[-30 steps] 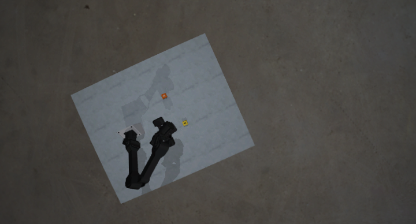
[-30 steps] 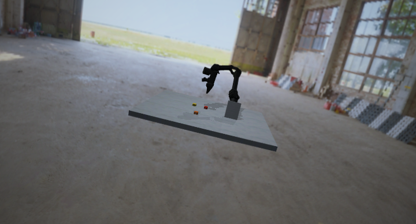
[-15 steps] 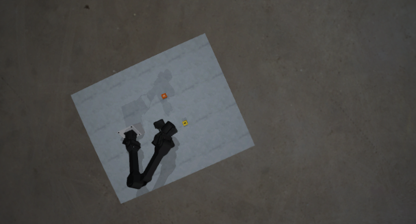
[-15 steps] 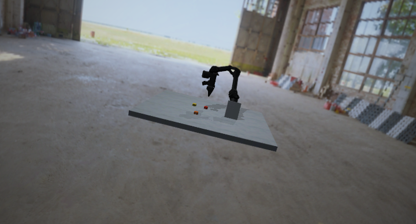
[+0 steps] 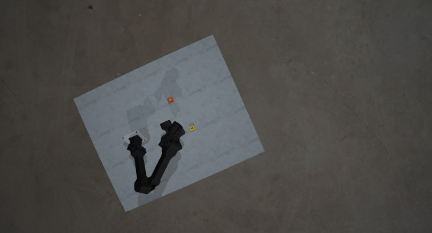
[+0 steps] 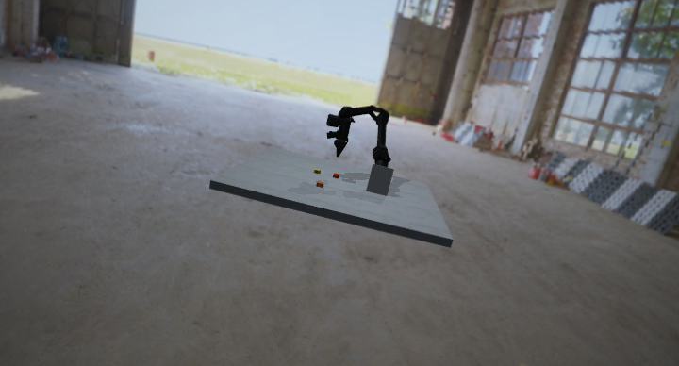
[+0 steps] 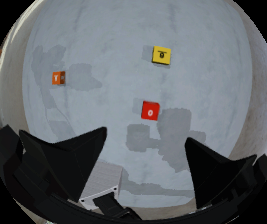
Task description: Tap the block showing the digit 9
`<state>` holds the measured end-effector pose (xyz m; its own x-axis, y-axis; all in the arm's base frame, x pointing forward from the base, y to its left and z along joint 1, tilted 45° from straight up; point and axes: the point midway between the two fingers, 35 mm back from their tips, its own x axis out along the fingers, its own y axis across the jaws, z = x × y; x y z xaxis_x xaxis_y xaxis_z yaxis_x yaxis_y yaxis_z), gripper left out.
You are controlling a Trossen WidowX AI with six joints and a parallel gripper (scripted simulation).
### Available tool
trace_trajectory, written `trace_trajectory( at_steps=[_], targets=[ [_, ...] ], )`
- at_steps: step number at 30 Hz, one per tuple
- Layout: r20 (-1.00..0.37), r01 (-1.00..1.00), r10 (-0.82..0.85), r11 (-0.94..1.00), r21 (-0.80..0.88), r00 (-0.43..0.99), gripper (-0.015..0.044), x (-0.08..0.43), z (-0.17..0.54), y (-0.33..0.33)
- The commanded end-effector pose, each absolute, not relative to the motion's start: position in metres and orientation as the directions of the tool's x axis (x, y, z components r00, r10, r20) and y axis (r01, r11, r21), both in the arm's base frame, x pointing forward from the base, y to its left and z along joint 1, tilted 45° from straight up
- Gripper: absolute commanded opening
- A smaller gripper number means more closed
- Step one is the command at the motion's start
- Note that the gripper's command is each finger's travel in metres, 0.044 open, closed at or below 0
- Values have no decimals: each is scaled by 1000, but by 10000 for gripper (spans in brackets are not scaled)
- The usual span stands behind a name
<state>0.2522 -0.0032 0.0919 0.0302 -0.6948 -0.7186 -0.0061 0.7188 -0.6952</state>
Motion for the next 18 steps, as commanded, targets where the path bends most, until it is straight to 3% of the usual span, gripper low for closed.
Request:
trace_trajectory(
  at_steps=[1, 12, 18],
  targets=[
    [-727, -13, -686, 727, -686, 33, 400, 273, 67, 31],
    [-727, -8, -686, 727, -687, 33, 400, 293, -45, 142],
    [-724, -6, -689, 724, -689, 33, 400, 290, -63, 154]
  ],
)
